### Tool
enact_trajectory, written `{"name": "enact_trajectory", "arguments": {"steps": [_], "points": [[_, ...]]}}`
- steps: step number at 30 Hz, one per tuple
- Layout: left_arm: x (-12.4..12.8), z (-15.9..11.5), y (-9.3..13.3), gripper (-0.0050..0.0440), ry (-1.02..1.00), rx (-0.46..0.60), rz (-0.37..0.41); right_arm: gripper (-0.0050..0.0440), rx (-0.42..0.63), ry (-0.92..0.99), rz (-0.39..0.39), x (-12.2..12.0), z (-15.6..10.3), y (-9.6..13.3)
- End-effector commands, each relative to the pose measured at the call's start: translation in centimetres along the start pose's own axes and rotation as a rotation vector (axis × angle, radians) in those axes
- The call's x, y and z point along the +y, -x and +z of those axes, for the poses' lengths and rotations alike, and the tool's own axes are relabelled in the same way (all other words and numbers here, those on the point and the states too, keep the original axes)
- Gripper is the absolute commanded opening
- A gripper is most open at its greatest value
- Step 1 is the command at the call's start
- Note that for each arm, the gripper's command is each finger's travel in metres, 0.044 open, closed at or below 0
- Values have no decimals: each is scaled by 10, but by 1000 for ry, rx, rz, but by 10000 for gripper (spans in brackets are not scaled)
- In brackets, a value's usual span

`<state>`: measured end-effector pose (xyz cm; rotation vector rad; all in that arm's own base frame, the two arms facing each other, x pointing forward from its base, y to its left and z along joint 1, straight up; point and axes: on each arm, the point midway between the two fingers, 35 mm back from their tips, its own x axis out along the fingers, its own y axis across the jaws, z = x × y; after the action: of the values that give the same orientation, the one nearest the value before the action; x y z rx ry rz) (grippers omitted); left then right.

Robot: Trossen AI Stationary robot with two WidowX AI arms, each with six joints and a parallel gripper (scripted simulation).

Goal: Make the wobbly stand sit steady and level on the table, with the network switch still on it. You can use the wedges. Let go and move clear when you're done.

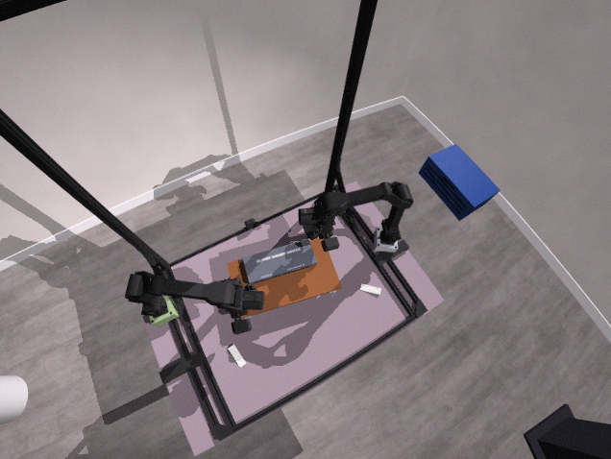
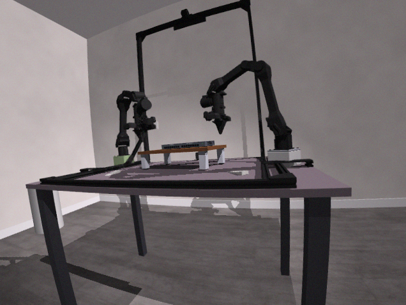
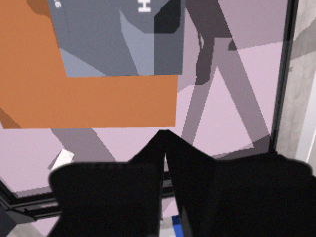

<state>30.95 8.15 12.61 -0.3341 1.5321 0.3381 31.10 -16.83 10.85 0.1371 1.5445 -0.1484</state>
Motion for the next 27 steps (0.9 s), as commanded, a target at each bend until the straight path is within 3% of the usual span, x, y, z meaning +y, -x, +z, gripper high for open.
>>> {"name": "enact_trajectory", "arguments": {"steps": [1, 9, 14, 20, 27], "points": [[0, 0, 0, 0, 0, 0, 0, 0, 7, 1, 2, 0, -1, 9], [0, 0, 0, 0, 0, 0, 0, 0, 7, 1, 2, 0, -1, 9], [0, 0, 0, 0, 0, 0, 0, 0, -250, -26, -78, -14, 44, 44], [0, 0, 0, 0, 0, 0, 0, 0, -565, -55, -166, -29, 90, 108], [0, 0, 0, 0, 0, 0, 0, 0, -557, -50, -164, -28, 85, 110]]}}
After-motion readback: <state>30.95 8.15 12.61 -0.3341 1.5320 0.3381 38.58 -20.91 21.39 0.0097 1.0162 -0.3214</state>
